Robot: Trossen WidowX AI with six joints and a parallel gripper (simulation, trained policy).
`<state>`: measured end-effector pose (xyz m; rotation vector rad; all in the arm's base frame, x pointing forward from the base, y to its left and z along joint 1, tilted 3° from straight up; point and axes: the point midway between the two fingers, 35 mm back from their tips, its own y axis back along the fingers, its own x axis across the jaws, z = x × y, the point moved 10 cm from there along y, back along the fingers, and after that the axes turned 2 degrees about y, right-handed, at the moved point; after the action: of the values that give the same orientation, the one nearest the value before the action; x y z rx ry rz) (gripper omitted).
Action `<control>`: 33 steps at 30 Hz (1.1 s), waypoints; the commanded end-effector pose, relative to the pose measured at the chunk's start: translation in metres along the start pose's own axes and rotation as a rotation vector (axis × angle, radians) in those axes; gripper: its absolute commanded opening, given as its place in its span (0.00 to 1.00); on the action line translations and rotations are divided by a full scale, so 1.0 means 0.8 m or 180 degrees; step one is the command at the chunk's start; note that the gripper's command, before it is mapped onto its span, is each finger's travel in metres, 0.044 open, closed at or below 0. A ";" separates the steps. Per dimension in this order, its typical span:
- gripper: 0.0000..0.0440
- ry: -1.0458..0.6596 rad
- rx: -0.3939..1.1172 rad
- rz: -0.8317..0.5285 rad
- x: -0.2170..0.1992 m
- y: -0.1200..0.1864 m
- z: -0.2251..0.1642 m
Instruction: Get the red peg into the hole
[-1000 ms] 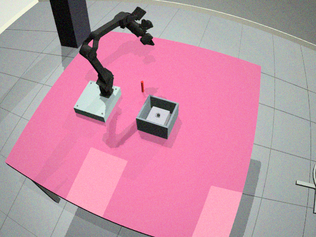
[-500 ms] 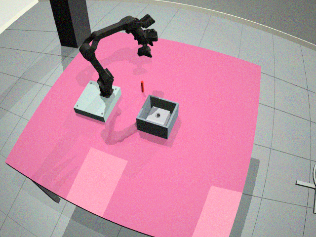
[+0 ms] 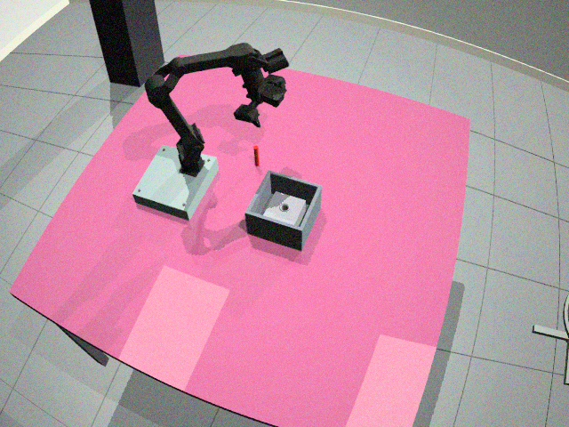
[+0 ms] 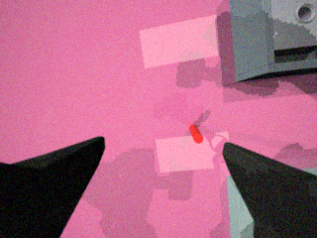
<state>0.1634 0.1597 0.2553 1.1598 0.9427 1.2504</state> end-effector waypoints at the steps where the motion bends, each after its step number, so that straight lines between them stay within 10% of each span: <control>1: 1.00 -0.0436 0.0161 -0.0180 -0.014 -0.020 0.001; 33: 0.92 -0.2444 0.0362 -0.0565 -0.056 -0.183 -0.024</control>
<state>0.1708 0.1256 0.1167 1.4369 0.5534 0.5514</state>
